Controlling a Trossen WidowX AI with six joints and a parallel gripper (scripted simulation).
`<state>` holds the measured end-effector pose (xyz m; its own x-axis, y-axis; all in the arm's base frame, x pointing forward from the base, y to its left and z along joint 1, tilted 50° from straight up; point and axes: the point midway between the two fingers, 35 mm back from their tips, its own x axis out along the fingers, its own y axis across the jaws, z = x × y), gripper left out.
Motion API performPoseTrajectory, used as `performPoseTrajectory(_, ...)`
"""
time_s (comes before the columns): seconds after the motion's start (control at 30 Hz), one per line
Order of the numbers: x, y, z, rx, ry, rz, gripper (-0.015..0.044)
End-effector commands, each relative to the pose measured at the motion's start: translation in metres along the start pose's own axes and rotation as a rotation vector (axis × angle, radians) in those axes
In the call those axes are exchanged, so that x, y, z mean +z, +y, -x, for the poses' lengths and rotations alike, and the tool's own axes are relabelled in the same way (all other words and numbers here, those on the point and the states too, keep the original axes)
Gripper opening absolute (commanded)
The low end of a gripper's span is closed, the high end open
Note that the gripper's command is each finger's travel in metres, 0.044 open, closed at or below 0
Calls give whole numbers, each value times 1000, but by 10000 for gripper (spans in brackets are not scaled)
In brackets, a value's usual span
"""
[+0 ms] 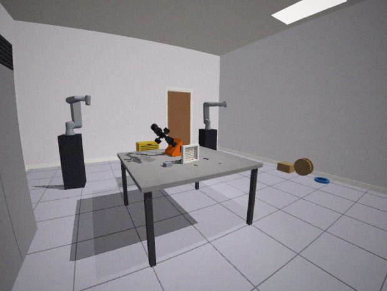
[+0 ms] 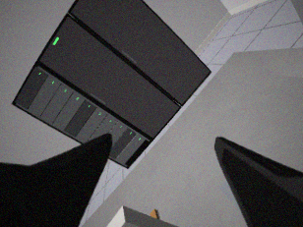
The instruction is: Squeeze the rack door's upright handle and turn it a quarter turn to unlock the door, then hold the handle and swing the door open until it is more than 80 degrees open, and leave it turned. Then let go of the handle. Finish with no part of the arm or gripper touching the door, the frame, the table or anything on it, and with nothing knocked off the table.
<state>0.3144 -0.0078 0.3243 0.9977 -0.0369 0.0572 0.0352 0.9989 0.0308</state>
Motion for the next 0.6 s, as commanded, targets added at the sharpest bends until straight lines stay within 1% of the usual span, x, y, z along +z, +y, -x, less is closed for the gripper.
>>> performPoseTrajectory(0.0,0,0,0,0,2,0,374)
performPoseTrajectory(0.1,-6,2,-5,-1,37,-3,295)
performPoseTrajectory(0.13,-9,3,-7,-1,57,-4,283)
performPoseTrajectory(0.57,-69,28,-36,-15,412,21,283)
